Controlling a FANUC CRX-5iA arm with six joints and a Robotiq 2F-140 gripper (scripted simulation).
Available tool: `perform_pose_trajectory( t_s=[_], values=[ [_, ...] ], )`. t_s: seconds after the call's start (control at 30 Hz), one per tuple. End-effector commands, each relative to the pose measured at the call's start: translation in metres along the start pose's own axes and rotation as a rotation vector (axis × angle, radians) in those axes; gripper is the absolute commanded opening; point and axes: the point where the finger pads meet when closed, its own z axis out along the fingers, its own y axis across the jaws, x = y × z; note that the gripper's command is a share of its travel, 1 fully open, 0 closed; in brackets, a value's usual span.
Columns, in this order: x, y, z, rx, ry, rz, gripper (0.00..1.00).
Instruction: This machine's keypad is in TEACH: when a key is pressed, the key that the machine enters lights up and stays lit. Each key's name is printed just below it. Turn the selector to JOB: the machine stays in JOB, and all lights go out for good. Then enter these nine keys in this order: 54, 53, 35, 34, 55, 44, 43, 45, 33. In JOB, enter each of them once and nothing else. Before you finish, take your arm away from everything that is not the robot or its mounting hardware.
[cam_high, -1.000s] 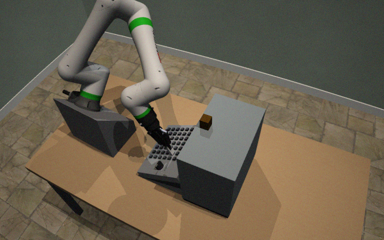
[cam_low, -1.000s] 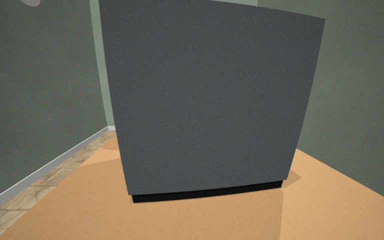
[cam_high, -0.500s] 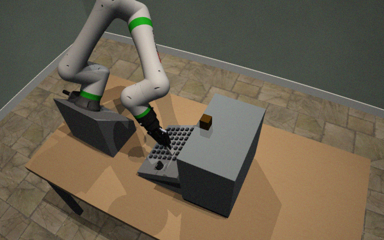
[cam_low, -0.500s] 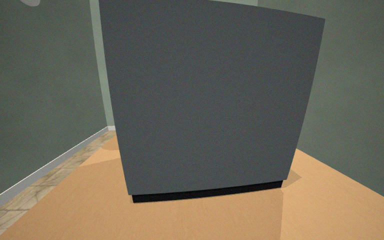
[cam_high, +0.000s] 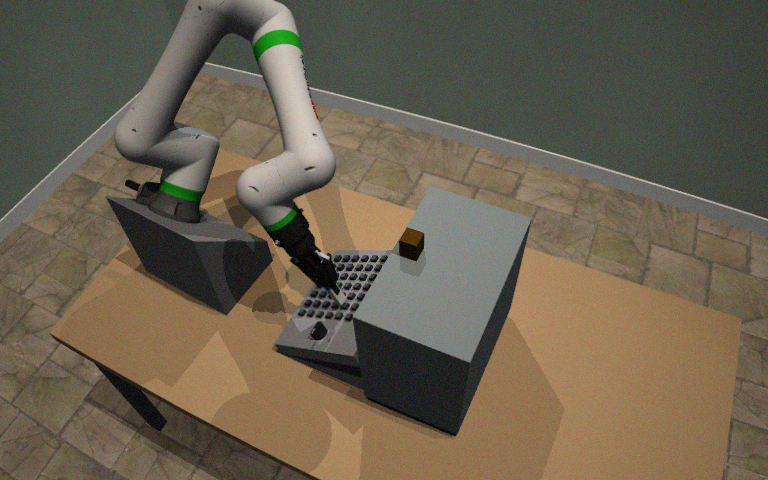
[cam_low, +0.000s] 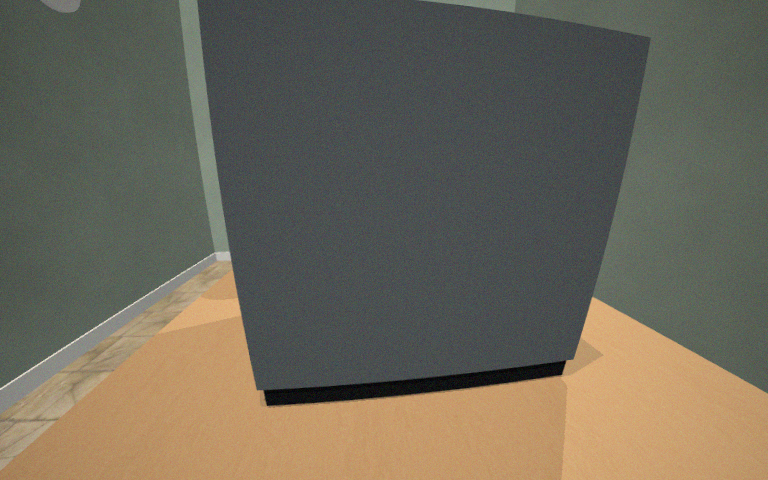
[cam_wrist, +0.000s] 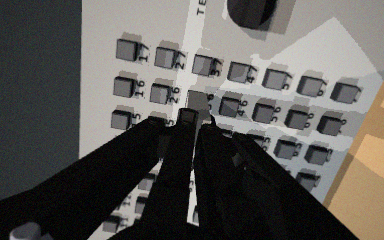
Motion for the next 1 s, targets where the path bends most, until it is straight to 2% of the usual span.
perform_pose_trajectory(
  t_s=[0.0,0.23,0.6,0.97],
  values=[
    [0.000,0.000,-0.006,0.000,0.000,0.000,0.00],
    [0.000,0.000,-0.015,0.000,0.000,0.000,0.00],
    [-0.001,0.000,-0.017,0.000,0.000,0.000,0.00],
    [-0.030,0.000,-0.017,0.000,0.000,0.000,0.00]
  ],
)
